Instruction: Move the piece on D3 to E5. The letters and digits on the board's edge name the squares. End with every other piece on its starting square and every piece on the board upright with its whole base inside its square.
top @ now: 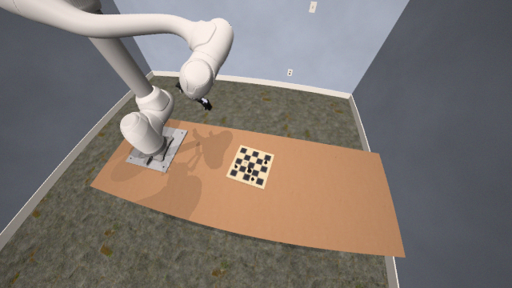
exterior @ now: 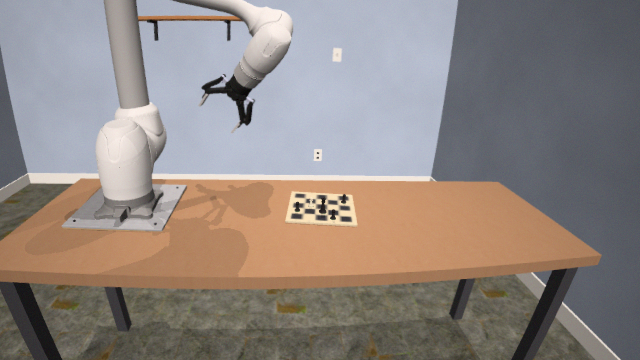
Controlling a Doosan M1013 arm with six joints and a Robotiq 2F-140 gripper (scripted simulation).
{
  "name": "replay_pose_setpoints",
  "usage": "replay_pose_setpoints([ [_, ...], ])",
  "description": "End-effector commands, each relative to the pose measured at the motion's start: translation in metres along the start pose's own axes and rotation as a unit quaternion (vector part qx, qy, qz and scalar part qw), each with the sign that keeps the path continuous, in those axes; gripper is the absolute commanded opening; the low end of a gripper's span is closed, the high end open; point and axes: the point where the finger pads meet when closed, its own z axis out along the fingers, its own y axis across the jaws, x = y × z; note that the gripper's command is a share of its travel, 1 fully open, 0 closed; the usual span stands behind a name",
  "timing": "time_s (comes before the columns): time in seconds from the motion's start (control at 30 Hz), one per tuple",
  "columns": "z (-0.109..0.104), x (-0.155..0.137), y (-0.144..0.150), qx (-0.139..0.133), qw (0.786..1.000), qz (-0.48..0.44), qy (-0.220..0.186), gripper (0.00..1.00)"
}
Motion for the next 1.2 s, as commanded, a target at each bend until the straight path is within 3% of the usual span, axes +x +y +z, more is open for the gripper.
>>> replay_pose_setpoints([
  [0.0, 0.0, 0.0, 0.0, 0.0, 1.0, 0.0, 0.0, 1.0],
  [0.73, 0.0, 0.001, 0.004, 0.009, 1.0, -0.009, -0.004, 1.0],
  [0.9, -0.001, 0.003, 0.021, 0.05, 0.998, -0.046, -0.019, 1.0],
  [1.03, -0.007, 0.007, 0.048, 0.113, 0.987, -0.105, -0.049, 1.0],
  [1.1, -0.007, 0.007, 0.048, 0.113, 0.987, -0.105, -0.049, 1.0],
  [1.17, -0.011, 0.009, 0.067, 0.156, 0.975, -0.145, -0.068, 1.0],
])
